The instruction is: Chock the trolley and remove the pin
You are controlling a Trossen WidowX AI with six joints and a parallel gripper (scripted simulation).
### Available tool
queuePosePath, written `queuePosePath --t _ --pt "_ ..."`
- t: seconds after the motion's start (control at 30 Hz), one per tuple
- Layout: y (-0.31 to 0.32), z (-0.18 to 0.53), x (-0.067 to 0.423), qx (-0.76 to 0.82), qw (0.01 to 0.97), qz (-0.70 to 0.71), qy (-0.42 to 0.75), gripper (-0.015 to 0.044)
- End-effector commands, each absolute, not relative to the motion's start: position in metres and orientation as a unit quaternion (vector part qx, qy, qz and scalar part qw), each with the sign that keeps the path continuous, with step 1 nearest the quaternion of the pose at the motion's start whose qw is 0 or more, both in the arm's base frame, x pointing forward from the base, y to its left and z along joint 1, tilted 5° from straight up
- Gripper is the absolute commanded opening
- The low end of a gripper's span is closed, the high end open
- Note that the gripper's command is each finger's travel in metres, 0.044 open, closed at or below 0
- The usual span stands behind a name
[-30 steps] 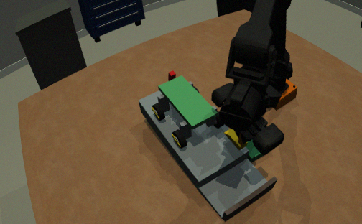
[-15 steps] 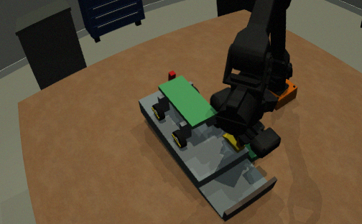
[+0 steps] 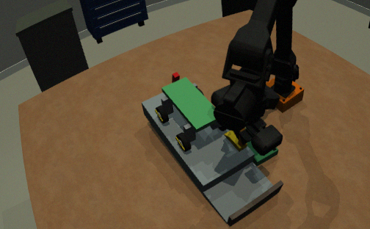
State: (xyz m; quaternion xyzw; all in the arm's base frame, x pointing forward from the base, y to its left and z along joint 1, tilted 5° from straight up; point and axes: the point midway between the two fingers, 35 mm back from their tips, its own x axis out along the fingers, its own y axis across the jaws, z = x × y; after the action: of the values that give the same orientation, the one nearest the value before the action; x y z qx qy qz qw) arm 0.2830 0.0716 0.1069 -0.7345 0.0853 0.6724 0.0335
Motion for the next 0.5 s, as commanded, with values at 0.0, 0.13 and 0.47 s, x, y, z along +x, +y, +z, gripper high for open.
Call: queuePosePath --t 0.0,0.13,0.47 --pt "0.067 0.108 0.282 -0.736 0.032 0.671 0.086 0.0000" --pt "0.062 0.108 0.281 -0.736 0.032 0.671 0.086 0.0000" --pt "0.059 0.108 0.280 -0.735 0.034 0.672 0.082 0.0000"
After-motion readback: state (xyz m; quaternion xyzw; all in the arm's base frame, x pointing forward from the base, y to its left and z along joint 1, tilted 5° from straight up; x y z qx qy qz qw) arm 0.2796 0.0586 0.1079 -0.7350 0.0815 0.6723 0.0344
